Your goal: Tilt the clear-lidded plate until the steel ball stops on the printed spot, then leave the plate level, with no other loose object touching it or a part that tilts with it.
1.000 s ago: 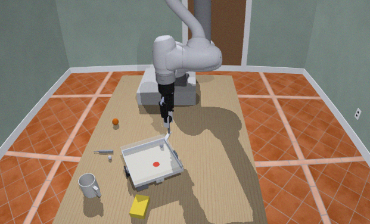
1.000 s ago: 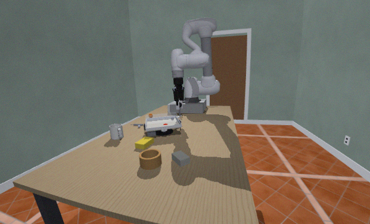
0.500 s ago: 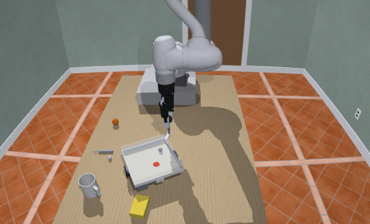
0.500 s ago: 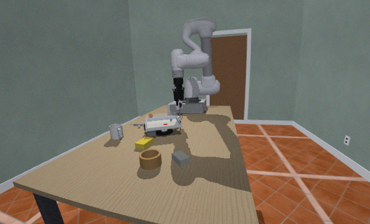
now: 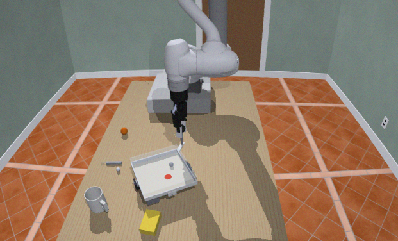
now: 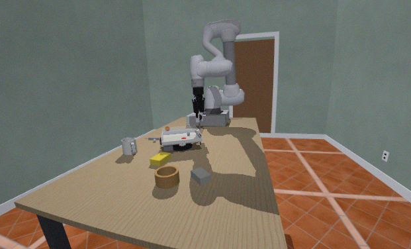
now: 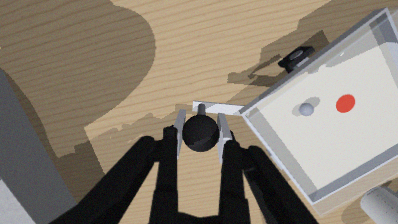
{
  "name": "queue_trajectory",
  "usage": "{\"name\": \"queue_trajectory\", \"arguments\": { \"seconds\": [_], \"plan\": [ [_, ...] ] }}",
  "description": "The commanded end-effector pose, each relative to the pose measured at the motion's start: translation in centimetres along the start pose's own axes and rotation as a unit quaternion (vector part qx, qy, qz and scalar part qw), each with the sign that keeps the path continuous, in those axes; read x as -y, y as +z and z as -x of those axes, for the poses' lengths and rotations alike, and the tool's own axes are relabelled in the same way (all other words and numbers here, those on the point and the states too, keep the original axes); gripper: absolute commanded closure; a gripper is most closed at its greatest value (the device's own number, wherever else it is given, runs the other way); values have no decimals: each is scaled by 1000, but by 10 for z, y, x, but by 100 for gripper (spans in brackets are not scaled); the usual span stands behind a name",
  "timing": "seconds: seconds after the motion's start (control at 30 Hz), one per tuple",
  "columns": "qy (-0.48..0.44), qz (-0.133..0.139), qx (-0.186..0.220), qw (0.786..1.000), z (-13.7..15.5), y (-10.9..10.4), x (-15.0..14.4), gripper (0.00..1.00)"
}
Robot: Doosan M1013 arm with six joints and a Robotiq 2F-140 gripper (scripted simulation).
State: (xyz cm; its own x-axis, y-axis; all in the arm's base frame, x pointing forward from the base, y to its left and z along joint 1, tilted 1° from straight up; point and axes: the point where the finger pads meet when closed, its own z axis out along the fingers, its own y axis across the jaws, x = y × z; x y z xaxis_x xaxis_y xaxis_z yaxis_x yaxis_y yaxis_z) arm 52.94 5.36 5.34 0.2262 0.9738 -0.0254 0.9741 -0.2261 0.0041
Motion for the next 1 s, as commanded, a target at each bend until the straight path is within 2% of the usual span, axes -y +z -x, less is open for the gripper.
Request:
{"name": "queue_trajectory", "arguments": {
  "seconds": [0.0, 0.97],
  "plan": [
    [0, 0, 0, 1000, 0, 0, 0, 100],
    [0, 0, 0, 1000, 0, -4, -2, 100]
  ]
}}
